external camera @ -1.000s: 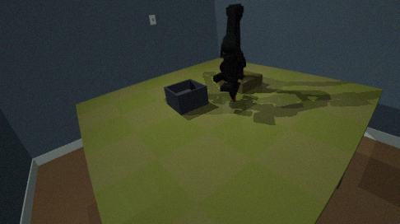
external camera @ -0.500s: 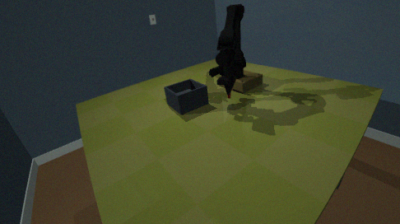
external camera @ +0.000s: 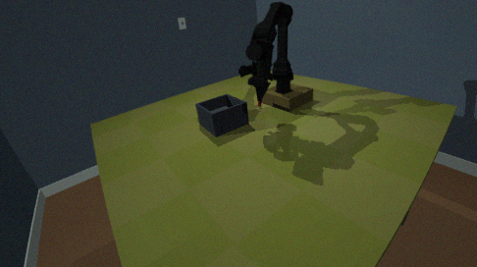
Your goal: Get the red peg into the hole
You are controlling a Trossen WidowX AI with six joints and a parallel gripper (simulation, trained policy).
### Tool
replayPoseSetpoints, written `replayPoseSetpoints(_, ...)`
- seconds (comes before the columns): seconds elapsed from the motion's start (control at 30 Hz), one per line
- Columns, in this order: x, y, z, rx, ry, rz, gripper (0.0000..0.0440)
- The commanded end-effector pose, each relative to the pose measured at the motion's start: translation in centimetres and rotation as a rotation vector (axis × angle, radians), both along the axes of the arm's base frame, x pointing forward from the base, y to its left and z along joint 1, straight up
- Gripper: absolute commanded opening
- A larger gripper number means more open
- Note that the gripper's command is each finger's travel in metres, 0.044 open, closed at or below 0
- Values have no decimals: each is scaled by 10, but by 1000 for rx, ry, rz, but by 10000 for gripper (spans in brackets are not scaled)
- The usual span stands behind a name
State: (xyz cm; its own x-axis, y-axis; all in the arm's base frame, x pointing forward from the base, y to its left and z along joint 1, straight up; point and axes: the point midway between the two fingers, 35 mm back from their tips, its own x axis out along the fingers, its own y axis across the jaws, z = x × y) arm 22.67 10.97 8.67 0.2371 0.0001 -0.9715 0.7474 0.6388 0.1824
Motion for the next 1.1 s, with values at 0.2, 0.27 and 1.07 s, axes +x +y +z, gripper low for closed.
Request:
replayPoseSetpoints(0.2,34,-27,28,-36,-62,-31,0)
replayPoseSetpoints(0.27,40,-34,30,-40,-67,-44,0)
replayPoseSetpoints(1.07,93,-108,20,-54,-83,-191,4)
